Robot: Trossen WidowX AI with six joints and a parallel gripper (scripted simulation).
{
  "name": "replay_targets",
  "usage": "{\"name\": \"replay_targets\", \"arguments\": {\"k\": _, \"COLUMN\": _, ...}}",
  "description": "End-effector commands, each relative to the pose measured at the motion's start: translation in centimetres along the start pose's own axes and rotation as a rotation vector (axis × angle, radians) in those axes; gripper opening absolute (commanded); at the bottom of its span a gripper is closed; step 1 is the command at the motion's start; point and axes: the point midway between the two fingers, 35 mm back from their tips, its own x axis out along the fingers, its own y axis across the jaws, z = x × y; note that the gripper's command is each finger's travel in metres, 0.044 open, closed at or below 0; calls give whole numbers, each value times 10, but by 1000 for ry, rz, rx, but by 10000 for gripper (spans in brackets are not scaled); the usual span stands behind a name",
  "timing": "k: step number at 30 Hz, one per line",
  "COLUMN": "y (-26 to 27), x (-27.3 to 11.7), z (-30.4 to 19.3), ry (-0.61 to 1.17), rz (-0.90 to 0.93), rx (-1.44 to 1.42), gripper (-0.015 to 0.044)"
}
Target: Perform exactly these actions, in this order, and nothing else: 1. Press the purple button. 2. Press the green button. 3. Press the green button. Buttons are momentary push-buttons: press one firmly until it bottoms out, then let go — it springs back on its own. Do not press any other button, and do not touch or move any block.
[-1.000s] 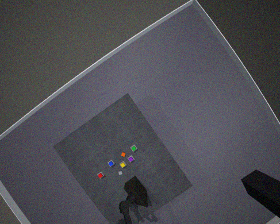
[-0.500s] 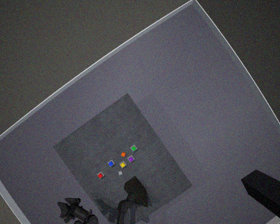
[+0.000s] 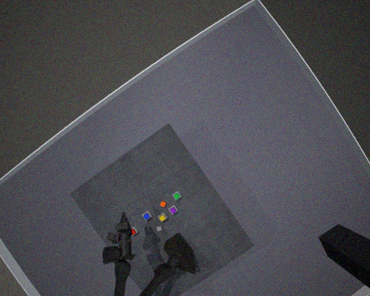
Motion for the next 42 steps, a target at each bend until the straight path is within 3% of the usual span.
{"name": "replay_targets", "arguments": {"k": 1, "y": -3, "x": 17, "z": -74, "ry": 207, "rz": 110, "rx": 141, "gripper": 400}}
{"name": "replay_targets", "arguments": {"k": 12, "y": 52, "x": -6, "z": -252, "ry": 652, "rz": 567, "rx": 722, "gripper": 400}}
{"name": "replay_targets", "arguments": {"k": 19, "y": 65, "x": -15, "z": -267, "ry": 687, "rz": 655, "rx": 829, "gripper": 400}}
{"name": "replay_targets", "arguments": {"k": 24, "y": 110, "x": 21, "z": -283, "ry": 686, "rz": 658, "rx": 830, "gripper": 269}}
{"name": "replay_targets", "arguments": {"k": 33, "y": 112, "x": 22, "z": -284, "ry": 685, "rz": 658, "rx": 830, "gripper": 32}}
{"name": "replay_targets", "arguments": {"k": 42, "y": 112, "x": 22, "z": -284, "ry": 685, "rz": 658, "rx": 830, "gripper": 20}}
